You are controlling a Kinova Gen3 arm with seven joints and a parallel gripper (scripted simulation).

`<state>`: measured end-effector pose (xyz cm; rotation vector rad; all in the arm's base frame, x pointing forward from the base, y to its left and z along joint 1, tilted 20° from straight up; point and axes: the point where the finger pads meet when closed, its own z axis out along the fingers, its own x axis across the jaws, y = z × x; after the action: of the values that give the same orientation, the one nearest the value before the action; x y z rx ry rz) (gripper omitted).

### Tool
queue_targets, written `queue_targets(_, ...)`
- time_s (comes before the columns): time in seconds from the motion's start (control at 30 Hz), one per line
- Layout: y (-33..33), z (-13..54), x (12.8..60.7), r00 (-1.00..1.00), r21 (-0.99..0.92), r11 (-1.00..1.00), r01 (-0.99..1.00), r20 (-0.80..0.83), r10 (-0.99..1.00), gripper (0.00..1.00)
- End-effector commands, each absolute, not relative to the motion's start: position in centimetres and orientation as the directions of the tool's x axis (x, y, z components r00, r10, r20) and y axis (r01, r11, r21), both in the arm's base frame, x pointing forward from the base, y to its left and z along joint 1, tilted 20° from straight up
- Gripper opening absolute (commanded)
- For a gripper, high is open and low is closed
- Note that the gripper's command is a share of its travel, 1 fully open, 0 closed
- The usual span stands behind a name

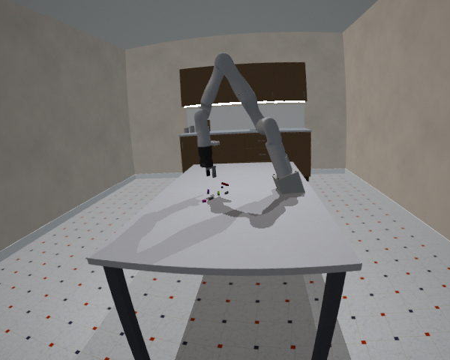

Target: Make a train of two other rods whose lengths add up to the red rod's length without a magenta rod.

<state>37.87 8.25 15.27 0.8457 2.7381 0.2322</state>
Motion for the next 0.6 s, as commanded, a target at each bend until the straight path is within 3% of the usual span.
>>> queue_targets(0.0, 8.53, 15.5, 37.99, -0.792, 0.239, 0.813, 0.53, -0.204, 0.576, 1.0)
queue_targets(0.57, 9.14, 15.81, 38.17, -0.783, 0.259, 0.803, 0.537, -0.2, 0.588, 1.0)
